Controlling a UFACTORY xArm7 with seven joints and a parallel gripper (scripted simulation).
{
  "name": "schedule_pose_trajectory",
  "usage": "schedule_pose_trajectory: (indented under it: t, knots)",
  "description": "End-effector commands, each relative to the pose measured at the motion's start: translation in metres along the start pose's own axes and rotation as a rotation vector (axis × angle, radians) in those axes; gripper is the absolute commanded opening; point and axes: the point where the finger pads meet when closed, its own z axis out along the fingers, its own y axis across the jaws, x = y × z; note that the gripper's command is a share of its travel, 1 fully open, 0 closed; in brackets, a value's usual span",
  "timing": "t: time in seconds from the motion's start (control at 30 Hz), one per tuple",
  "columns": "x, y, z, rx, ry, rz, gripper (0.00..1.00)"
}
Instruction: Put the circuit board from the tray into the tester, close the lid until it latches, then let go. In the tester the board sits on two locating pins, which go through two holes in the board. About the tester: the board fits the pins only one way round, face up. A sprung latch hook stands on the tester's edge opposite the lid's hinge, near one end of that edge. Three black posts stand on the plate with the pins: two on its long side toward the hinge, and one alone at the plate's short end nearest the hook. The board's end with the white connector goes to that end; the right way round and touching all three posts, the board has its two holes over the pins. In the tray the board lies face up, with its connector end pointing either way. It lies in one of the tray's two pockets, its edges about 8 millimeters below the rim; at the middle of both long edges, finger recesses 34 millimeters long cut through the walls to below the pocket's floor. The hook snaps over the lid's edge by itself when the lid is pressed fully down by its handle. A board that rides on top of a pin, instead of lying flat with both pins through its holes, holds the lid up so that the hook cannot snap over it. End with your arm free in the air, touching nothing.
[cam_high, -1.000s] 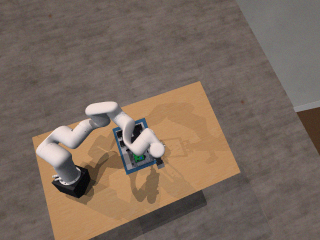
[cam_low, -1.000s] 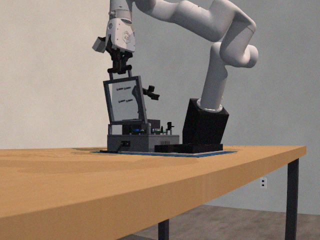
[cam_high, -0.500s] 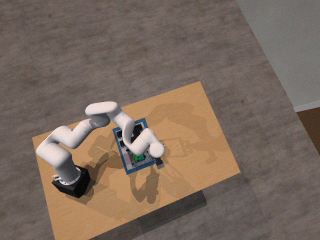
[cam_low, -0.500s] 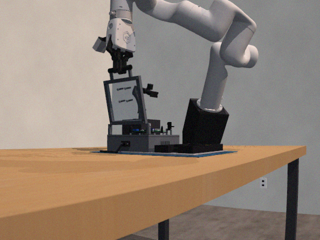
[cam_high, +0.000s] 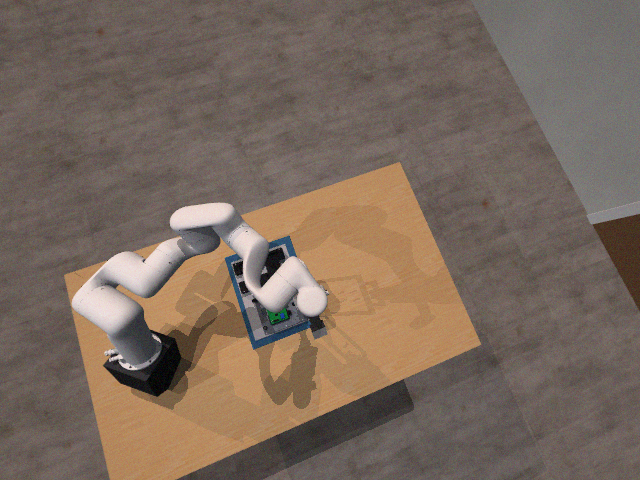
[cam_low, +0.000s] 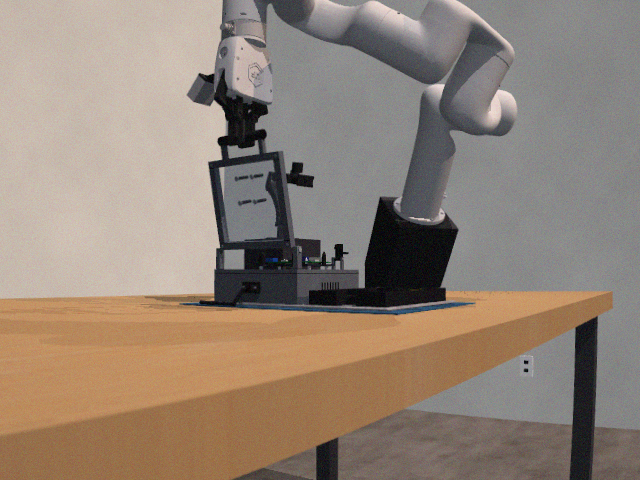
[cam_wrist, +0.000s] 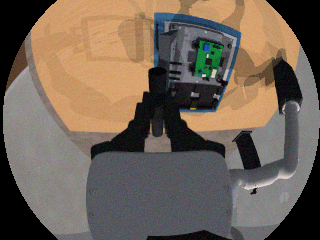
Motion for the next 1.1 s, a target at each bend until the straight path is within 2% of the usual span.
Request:
schedule_pose_trajectory:
  t: [0.0,1.07]
  knots:
    - [0.0,0.002,-0.002,0.003,0.002,0.001,0.0]
    - [0.0,0.025,-0.006,0.004,0.001,0.001,0.0]
